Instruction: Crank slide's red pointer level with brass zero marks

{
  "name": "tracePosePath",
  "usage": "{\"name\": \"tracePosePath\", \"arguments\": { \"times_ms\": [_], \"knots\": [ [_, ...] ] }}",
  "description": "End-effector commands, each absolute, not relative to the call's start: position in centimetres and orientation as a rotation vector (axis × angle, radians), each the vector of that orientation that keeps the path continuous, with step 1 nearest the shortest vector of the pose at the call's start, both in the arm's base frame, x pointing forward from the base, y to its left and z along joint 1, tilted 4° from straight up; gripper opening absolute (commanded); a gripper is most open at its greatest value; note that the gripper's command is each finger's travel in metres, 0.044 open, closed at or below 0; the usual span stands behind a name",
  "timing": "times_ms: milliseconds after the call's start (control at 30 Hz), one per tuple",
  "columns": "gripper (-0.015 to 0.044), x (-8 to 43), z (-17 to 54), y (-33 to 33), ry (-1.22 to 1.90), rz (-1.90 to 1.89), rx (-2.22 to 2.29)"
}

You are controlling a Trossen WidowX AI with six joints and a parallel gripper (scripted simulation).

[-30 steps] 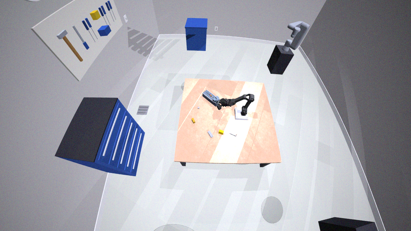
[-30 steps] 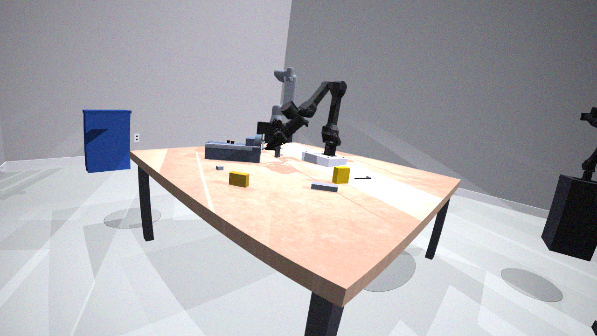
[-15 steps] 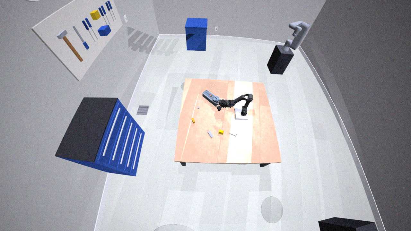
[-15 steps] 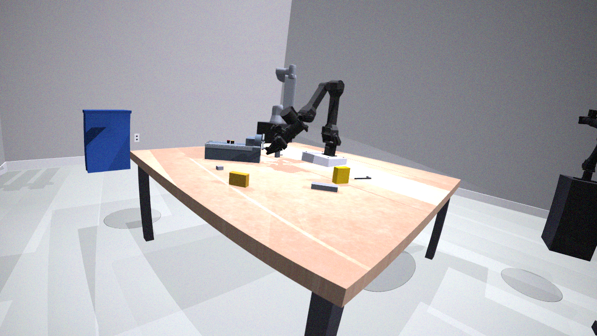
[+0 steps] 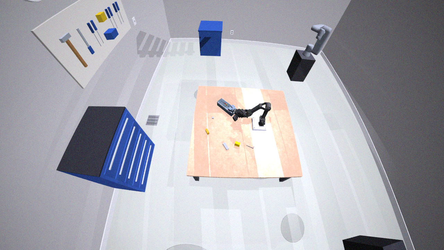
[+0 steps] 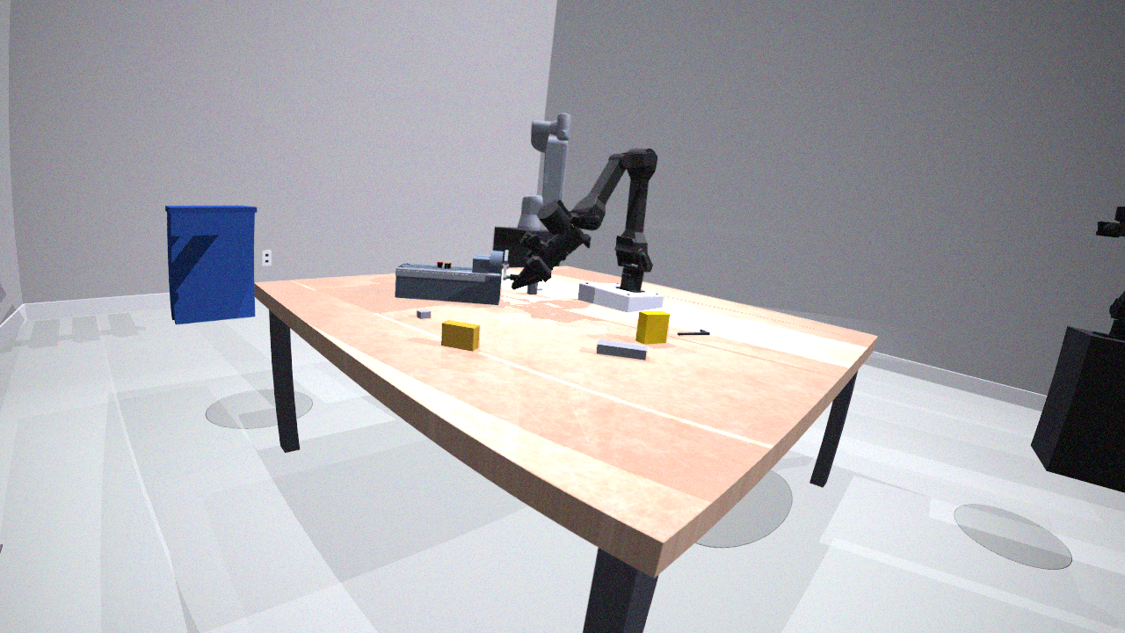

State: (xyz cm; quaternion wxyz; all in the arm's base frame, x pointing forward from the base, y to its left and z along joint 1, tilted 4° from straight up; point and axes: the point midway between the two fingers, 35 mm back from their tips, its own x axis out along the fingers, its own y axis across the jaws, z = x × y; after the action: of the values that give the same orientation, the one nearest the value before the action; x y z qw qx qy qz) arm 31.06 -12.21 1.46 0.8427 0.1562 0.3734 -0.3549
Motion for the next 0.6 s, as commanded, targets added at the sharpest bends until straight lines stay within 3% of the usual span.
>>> {"name": "tracePosePath", "arguments": {
  "times_ms": [0, 100, 567],
  "knots": [
    [0.0072, 31.08, 1.48, -12.25, 0.784, -0.754, 0.332],
    [0.0, 31.08, 1.48, -12.25, 0.784, -0.754, 0.332],
    [0.0, 31.21, 1.62, -12.07, 0.784, -0.754, 0.333]
  ]
}}
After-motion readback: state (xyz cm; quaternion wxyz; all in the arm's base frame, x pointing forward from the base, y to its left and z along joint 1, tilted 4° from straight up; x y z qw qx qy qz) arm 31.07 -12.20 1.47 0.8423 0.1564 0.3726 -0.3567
